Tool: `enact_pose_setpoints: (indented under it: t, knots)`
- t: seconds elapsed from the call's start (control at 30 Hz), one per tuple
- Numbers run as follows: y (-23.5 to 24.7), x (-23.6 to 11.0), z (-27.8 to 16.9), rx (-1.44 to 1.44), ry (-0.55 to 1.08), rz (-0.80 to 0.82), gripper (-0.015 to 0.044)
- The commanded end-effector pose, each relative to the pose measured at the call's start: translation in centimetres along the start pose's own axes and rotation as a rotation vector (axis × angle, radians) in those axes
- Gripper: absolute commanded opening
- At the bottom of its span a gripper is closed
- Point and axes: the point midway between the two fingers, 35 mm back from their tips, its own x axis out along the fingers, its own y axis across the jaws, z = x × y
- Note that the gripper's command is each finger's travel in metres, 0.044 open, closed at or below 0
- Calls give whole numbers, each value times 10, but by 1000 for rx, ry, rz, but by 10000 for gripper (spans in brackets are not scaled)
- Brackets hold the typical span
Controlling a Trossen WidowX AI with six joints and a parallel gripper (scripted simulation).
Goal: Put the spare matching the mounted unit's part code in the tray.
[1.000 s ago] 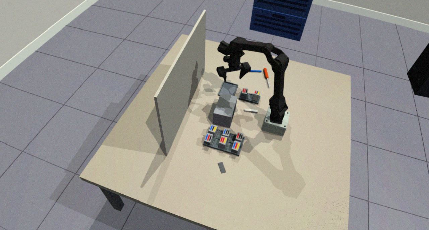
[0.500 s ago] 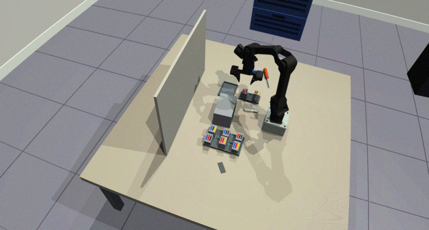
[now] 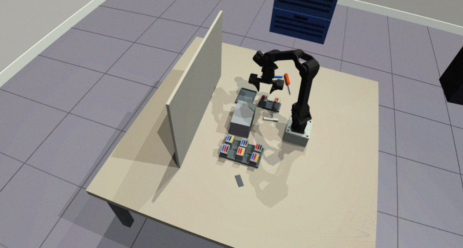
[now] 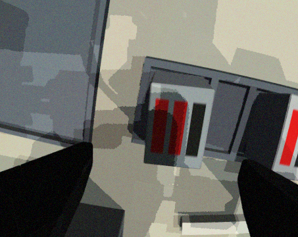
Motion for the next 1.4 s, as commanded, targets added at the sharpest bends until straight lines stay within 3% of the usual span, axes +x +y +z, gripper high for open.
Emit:
enact_pose_setpoints:
  t: [0.0, 1.37]
  knots:
    - [-2, 10, -1, -6, 10, -11, 300]
    - [-5, 76, -2, -6, 10, -12, 300]
